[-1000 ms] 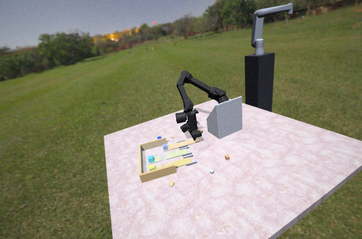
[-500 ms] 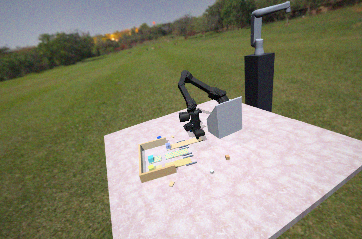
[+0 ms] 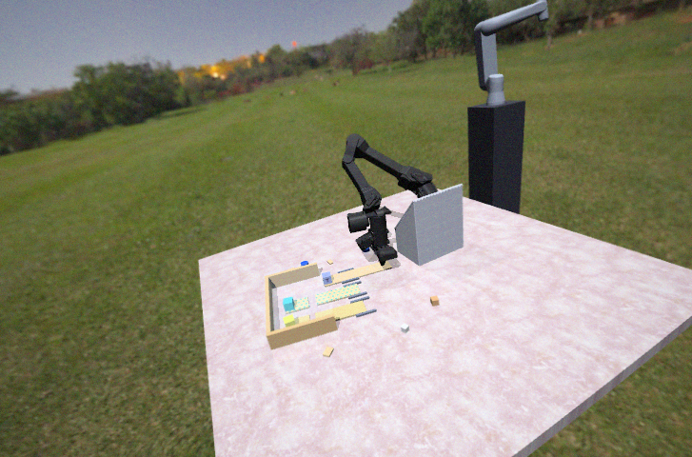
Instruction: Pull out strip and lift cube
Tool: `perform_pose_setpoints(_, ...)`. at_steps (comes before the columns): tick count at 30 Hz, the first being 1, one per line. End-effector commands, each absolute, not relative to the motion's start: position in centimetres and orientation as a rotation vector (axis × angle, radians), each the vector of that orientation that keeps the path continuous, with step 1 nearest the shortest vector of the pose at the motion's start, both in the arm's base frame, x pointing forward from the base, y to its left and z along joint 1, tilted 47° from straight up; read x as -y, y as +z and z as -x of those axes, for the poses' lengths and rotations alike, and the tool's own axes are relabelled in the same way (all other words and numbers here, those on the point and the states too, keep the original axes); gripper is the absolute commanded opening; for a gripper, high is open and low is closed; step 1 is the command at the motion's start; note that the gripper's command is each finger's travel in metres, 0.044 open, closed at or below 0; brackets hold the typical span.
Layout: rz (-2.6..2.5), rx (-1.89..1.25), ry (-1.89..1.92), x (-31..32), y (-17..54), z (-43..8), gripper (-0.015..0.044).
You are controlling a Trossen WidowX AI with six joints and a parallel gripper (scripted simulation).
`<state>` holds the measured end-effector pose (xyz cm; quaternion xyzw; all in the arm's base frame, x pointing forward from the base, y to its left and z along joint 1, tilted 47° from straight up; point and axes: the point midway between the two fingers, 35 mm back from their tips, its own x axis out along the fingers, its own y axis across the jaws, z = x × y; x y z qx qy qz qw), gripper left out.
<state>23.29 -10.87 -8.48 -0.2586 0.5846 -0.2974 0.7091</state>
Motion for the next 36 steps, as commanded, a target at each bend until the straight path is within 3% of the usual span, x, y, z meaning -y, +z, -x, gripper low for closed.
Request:
perform_pose_setpoints(1,0.576,-1.331,-0.662,11.2,-8.8,-21.7,0.0000)
perform_pose_setpoints(36,0.576,-1.332,-0.661,11.2,-9.1,-20.0,0.0000)
